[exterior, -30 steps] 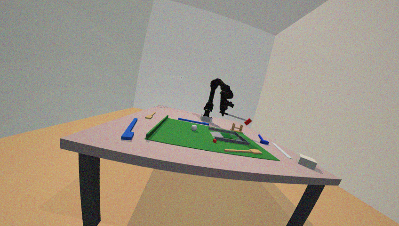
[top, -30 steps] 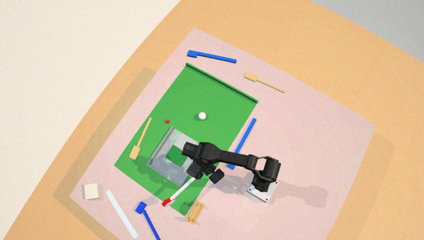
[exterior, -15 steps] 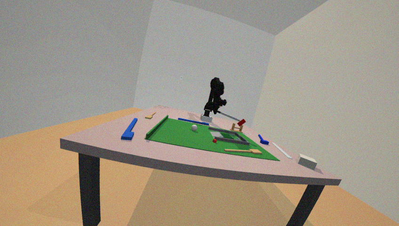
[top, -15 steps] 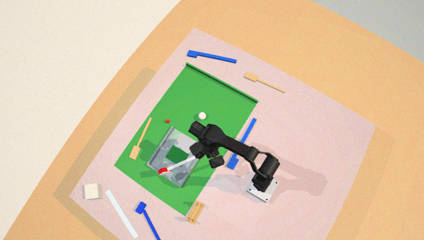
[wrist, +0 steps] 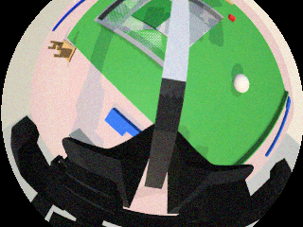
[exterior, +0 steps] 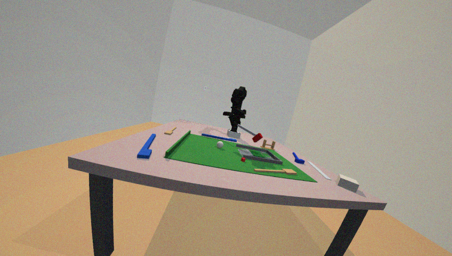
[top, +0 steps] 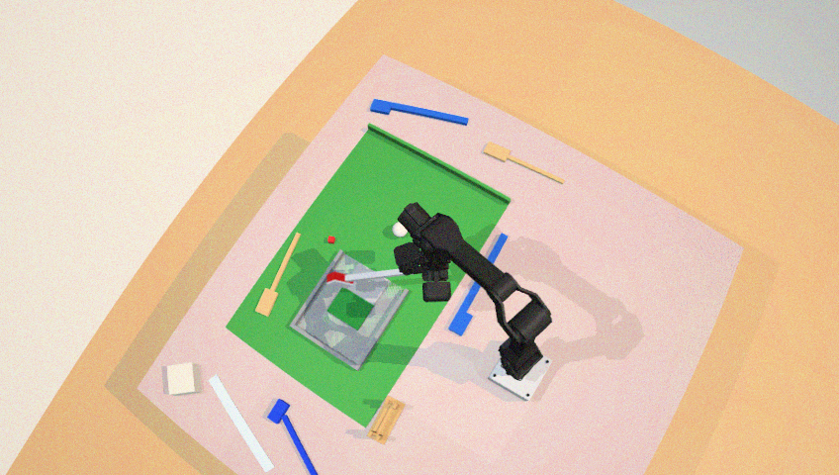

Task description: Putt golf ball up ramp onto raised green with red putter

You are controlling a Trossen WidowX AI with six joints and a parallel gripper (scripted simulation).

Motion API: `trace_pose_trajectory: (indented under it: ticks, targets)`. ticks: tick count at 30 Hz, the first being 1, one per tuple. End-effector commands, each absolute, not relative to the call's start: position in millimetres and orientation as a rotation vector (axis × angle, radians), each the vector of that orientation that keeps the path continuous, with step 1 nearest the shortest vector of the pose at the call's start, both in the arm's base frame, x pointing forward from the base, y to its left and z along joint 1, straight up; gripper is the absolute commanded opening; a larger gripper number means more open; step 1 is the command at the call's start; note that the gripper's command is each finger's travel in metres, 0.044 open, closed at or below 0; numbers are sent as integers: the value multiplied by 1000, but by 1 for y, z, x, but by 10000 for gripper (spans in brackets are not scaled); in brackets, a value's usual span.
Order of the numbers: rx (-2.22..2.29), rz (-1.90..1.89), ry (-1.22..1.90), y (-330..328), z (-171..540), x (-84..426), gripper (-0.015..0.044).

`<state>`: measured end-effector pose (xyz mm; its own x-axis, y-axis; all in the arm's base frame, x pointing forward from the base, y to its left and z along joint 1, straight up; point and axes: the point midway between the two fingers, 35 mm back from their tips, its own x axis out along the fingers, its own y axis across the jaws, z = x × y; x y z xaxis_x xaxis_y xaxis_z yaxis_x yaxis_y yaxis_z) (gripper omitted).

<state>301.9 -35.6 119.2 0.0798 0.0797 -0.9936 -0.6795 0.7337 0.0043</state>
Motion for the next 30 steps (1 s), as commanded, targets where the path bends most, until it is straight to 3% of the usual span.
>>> trace_pose_trajectory:
  ticks: [1, 22, 30]
  targets:
    - [-475, 533, 1405, -58, 122, 303, 0]
    - [-147, 118, 1540, -180, 130, 272, 0]
    - [-124, 89, 1548, -189, 126, 268, 0]
